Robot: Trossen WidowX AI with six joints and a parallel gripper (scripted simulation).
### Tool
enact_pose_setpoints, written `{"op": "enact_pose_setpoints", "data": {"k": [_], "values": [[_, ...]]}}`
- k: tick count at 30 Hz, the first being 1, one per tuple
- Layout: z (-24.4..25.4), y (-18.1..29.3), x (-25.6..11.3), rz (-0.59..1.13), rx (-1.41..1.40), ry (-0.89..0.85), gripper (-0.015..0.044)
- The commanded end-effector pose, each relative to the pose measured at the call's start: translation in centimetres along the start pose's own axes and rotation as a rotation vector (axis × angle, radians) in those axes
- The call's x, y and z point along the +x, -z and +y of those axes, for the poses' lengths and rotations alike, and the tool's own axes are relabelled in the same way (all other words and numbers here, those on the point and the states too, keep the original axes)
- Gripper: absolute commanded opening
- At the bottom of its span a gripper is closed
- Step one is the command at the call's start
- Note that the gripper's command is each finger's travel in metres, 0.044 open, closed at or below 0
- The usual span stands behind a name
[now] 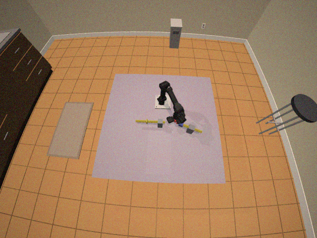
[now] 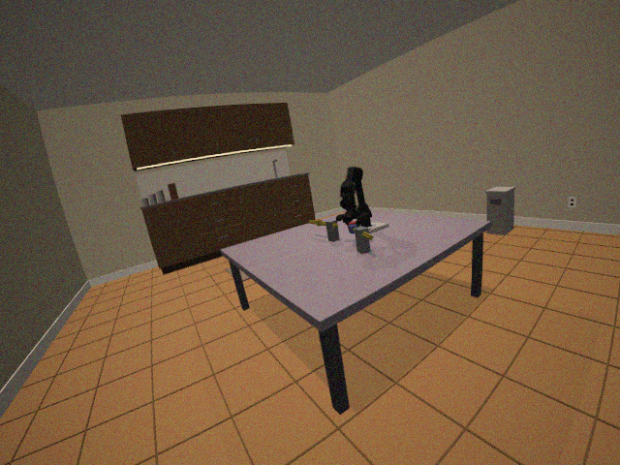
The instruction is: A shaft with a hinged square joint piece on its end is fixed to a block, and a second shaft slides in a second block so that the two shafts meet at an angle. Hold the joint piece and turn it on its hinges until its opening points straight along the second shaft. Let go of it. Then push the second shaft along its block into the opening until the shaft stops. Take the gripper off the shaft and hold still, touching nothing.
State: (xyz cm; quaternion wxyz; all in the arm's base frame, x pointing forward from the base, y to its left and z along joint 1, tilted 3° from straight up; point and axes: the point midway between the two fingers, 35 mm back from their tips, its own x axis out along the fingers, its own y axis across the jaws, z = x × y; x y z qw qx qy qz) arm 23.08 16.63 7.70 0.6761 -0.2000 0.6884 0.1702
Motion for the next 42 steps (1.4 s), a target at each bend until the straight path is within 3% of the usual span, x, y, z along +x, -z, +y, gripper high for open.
{"op": "enact_pose_setpoints", "data": {"k": [1, 5, 11, 18, 42], "values": [[0.0, 0.0, 0.0, 0.0, 0.0, 0.0, 0.0147], [0.0, 0.0, 0.0, 0.0, 0.0, 0.0, 0.0147], [0.0, 0.0, 0.0, 0.0, 0.0, 0.0, 0.0], [-0.1, 0.0, 0.0, -0.001, -0.028, 0.001, 0.0], [-2.4, -0.6, 0.0, -0.012, -0.501, 0.011, 0.0]]}}
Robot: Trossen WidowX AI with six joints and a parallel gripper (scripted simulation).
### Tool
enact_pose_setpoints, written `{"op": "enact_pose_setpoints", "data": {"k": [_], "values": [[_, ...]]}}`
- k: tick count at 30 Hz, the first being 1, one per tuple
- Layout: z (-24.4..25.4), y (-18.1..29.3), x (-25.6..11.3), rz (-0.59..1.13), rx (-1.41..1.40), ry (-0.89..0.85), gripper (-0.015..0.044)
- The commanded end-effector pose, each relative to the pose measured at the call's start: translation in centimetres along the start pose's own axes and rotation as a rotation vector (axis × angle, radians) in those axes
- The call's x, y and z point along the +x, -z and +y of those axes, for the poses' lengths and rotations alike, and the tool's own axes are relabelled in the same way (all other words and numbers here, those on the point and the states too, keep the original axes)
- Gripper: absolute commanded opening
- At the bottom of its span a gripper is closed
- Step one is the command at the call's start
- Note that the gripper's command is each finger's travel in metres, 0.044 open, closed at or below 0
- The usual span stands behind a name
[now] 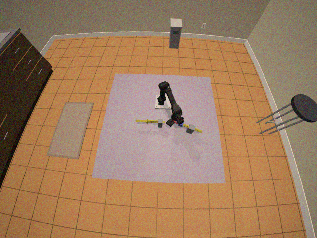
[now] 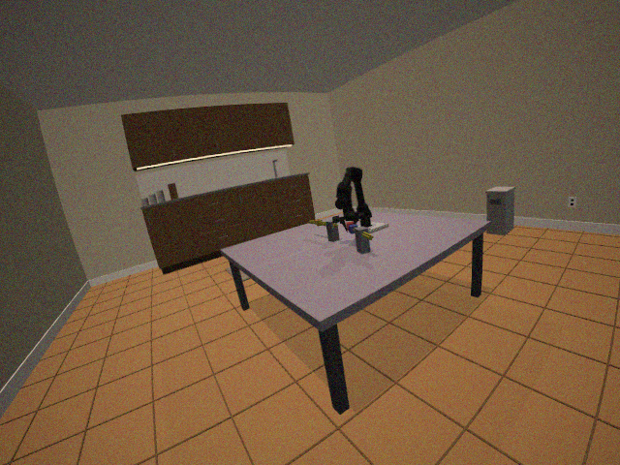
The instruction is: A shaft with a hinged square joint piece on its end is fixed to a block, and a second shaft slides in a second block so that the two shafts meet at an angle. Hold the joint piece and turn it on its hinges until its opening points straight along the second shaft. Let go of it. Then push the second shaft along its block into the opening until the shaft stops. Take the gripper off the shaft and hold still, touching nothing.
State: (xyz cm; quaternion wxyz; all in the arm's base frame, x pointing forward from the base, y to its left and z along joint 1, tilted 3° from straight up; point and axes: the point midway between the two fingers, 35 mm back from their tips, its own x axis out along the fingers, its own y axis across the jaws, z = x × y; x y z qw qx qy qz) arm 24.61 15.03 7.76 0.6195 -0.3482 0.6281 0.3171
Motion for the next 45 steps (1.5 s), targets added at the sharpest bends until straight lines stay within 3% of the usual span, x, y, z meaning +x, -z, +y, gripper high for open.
{"op": "enact_pose_setpoints", "data": {"k": [1, 31, 45], "values": [[-0.3, 0.0, 0.0, -0.002, -0.071, 0.001, 0.0], [-2.8, -0.9, 0.0, -0.022, -0.632, 0.008, 0.0], [-2.8, -1.0, 0.0, -0.022, -0.65, 0.009, 0.0]]}}
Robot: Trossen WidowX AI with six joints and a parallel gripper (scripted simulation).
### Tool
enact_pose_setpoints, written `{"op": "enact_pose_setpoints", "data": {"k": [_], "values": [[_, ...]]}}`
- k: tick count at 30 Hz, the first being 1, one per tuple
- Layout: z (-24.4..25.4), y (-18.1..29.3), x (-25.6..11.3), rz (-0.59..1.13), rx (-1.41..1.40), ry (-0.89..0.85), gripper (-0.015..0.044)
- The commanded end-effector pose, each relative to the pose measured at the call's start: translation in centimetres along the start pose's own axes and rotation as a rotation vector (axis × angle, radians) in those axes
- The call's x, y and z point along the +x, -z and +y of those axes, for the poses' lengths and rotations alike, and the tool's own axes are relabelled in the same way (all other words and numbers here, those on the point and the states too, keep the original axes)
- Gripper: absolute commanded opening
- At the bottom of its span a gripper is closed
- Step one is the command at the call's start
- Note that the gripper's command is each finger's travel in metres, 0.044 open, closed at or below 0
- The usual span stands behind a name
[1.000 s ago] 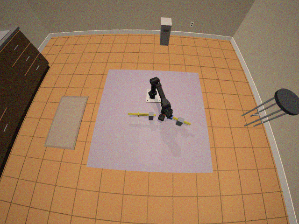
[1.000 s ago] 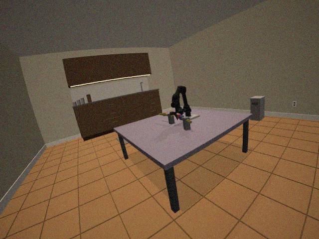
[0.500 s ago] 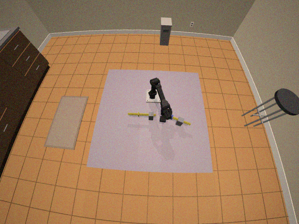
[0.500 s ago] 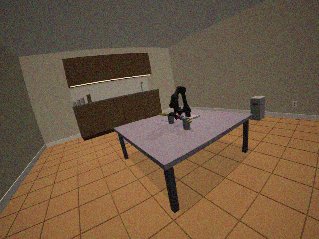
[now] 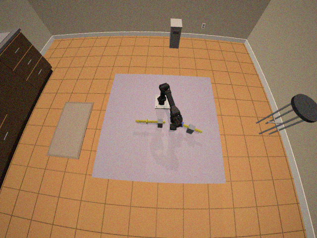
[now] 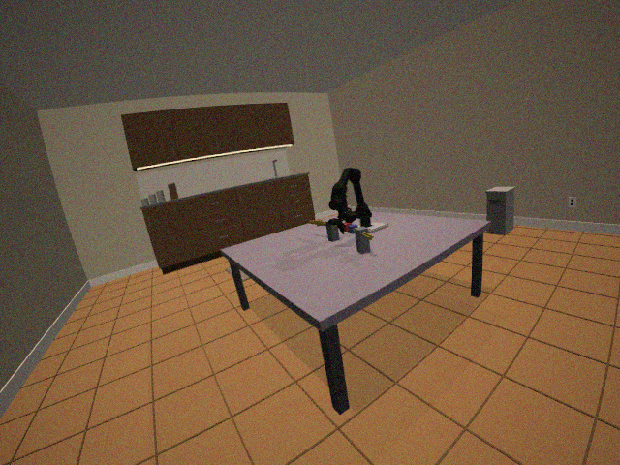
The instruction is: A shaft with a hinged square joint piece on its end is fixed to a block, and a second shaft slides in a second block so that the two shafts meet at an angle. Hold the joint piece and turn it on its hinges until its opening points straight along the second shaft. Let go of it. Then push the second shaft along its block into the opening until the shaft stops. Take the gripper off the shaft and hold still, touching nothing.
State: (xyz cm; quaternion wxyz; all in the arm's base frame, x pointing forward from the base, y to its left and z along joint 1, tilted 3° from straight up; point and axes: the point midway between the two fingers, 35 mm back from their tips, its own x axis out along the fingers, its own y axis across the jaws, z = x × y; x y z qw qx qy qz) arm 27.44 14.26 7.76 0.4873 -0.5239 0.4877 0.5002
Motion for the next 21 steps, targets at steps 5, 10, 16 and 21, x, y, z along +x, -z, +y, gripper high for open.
{"op": "enact_pose_setpoints", "data": {"k": [5, 10, 16, 21], "values": [[0.0, 0.0, 0.0, 0.0, 0.0, 0.0, 0.0], [0.0, 0.0, 0.0, 0.0, 0.0, 0.0, 0.0], [0.0, 0.0, 0.0, 0.0, 0.0, 0.0, 0.0147], [0.0, 0.0, 0.0, 0.0, 0.0, 0.0, 0.0226]]}}
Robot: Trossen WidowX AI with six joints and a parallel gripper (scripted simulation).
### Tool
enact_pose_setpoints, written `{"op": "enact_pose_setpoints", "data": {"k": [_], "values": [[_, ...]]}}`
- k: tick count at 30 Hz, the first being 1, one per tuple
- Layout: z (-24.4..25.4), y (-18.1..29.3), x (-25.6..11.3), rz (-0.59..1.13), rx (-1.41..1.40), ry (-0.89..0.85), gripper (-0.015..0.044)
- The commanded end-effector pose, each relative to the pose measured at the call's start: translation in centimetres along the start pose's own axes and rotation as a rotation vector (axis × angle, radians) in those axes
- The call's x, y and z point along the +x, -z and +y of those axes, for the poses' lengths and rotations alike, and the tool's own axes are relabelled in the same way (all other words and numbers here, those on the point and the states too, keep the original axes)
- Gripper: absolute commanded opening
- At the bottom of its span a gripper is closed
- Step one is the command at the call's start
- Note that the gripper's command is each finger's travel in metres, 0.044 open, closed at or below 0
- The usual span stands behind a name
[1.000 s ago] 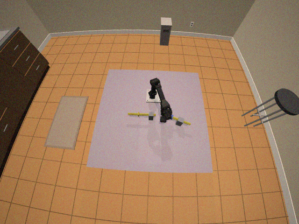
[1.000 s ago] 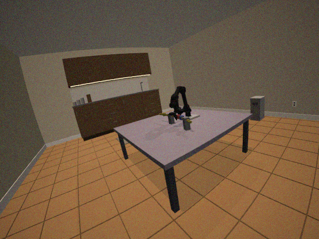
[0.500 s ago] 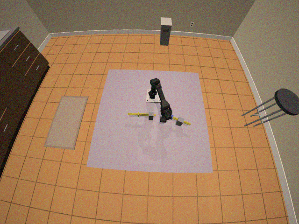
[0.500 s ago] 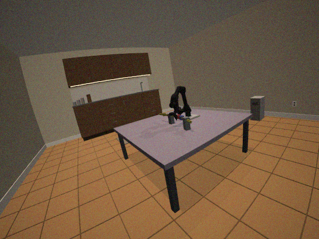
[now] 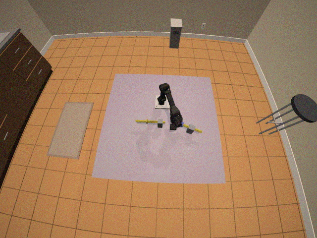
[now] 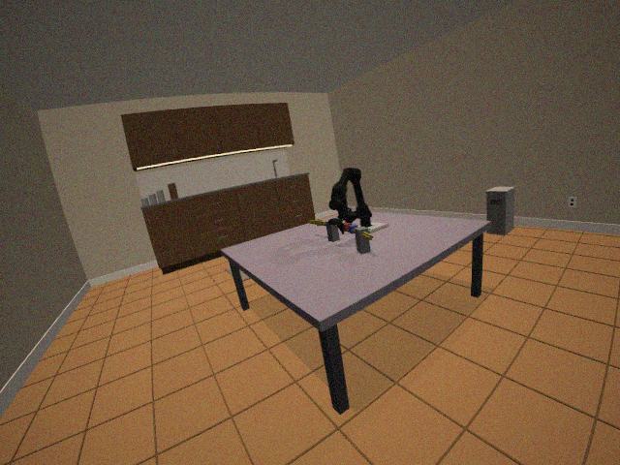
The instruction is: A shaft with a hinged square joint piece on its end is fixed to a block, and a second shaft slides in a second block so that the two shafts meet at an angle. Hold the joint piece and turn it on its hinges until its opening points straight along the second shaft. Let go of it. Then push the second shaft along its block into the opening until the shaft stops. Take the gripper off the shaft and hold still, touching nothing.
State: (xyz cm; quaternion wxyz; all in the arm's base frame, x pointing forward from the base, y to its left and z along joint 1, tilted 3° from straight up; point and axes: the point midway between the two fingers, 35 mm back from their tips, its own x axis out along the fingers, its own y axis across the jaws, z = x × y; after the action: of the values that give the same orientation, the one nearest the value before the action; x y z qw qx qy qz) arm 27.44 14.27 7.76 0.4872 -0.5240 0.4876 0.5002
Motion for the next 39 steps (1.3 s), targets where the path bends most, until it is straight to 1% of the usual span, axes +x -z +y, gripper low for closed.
{"op": "enact_pose_setpoints", "data": {"k": [1, 8, 18, 19, 22, 28, 39], "values": [[0.0, 0.0, 0.0, 0.0, 0.0, 0.0, 0.0252], [0.0, 0.0, 0.0, 0.0, 0.0, 0.0, 0.0436], [0.0, 0.0, 0.0, 0.0, 0.0, 0.0, 0.044], [0.0, 0.0, -0.2, 0.003, 0.0, -0.001, 0.044], [0.0, -0.1, -2.5, 0.038, 0.0, -0.004, 0.044], [0.0, -0.1, -2.8, 0.041, 0.005, -0.004, 0.044], [-0.6, -0.4, -7.4, 0.008, 0.352, 0.035, 0.044]]}}
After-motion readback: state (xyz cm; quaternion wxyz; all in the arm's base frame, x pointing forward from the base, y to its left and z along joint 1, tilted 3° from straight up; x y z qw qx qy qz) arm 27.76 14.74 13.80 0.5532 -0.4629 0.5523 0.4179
